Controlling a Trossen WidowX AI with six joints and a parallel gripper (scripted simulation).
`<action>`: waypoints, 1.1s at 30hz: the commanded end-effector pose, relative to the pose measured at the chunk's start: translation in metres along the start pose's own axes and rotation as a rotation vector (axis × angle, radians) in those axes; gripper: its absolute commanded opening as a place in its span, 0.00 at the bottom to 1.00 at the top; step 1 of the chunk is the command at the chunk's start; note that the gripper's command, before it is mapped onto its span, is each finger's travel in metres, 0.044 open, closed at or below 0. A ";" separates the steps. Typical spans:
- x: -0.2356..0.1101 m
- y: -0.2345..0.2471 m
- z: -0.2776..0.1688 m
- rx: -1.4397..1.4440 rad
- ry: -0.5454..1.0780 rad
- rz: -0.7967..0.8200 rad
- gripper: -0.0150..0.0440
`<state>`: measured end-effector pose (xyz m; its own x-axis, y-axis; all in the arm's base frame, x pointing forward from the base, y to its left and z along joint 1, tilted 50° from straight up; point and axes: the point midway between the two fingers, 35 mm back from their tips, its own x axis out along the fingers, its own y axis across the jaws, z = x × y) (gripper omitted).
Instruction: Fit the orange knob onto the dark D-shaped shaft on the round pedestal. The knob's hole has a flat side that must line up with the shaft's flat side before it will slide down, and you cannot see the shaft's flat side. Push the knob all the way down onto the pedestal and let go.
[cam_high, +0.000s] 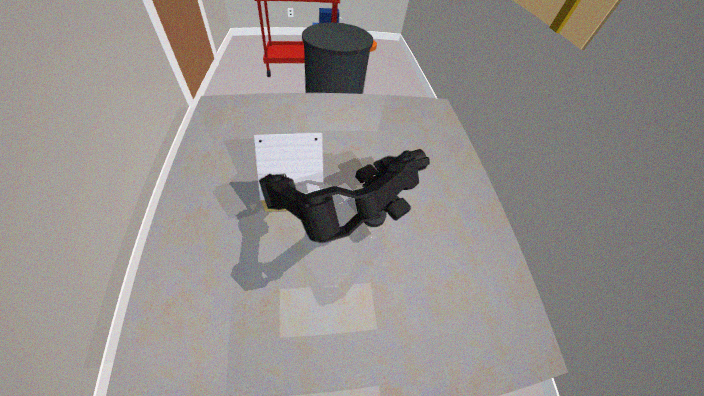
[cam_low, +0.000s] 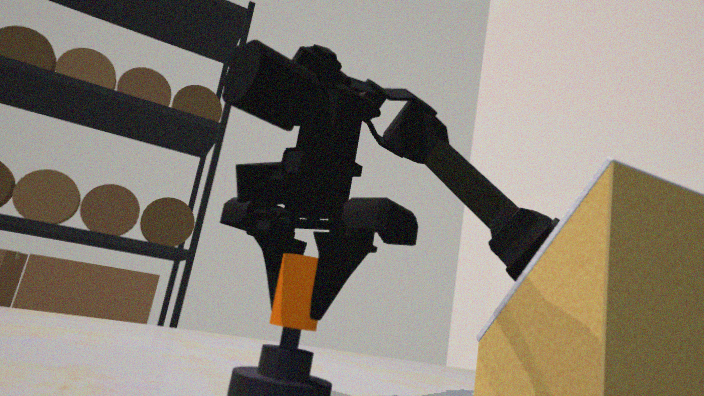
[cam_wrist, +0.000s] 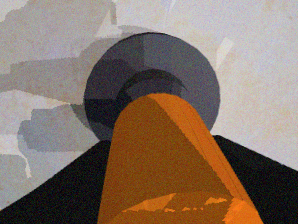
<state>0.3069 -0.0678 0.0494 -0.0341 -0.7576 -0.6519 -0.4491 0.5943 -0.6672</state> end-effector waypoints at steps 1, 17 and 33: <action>-0.003 -0.001 0.001 -0.001 -0.001 -0.004 0.25; -0.001 0.000 0.000 -0.211 0.000 -0.004 0.25; 0.001 0.000 0.000 -0.211 0.000 -0.004 0.25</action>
<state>0.3073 -0.0683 0.0494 -0.0339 -0.7575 -0.6519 -0.6229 0.5261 -0.5789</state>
